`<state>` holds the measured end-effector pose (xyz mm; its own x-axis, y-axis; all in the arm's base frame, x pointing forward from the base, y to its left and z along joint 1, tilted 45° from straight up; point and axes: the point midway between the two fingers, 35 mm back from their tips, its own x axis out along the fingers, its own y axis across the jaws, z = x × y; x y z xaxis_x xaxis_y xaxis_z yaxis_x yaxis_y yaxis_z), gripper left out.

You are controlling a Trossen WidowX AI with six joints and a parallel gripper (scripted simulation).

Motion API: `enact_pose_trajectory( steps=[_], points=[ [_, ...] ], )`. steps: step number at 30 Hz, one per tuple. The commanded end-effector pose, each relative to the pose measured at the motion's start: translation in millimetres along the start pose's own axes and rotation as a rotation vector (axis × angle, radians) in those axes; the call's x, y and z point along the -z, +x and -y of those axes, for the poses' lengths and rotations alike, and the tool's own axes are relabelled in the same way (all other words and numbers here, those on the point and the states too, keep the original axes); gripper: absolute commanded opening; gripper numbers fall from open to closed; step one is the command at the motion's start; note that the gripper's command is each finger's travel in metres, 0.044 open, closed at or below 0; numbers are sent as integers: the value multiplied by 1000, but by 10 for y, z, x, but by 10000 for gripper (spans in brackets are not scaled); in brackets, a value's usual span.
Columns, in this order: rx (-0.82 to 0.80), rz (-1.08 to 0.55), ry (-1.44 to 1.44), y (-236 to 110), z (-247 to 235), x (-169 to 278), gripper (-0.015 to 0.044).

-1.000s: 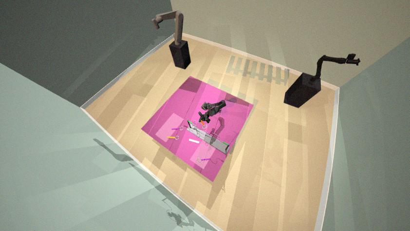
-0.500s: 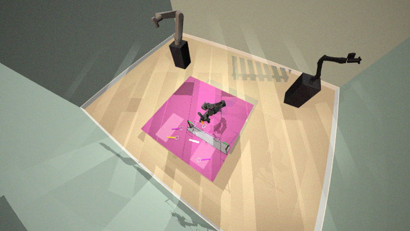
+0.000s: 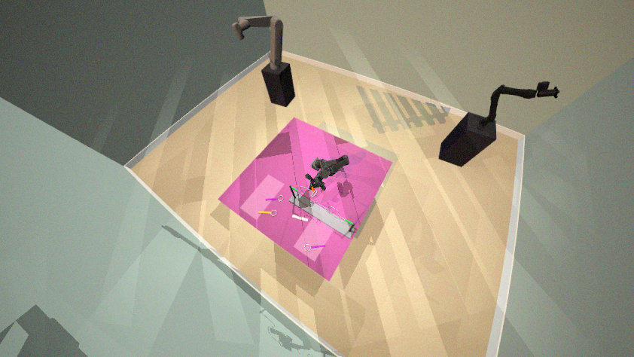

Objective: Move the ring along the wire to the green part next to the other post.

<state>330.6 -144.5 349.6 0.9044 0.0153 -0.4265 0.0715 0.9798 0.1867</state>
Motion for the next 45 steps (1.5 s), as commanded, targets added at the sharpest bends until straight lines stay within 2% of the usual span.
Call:
enact_pose_trajectory(
  steps=[1, 45],
  points=[
    [-27, 3, 46, 10, -18, 13, -150],
    [-287, 65, 526, 4, -220, -45, -150]
  ],
)
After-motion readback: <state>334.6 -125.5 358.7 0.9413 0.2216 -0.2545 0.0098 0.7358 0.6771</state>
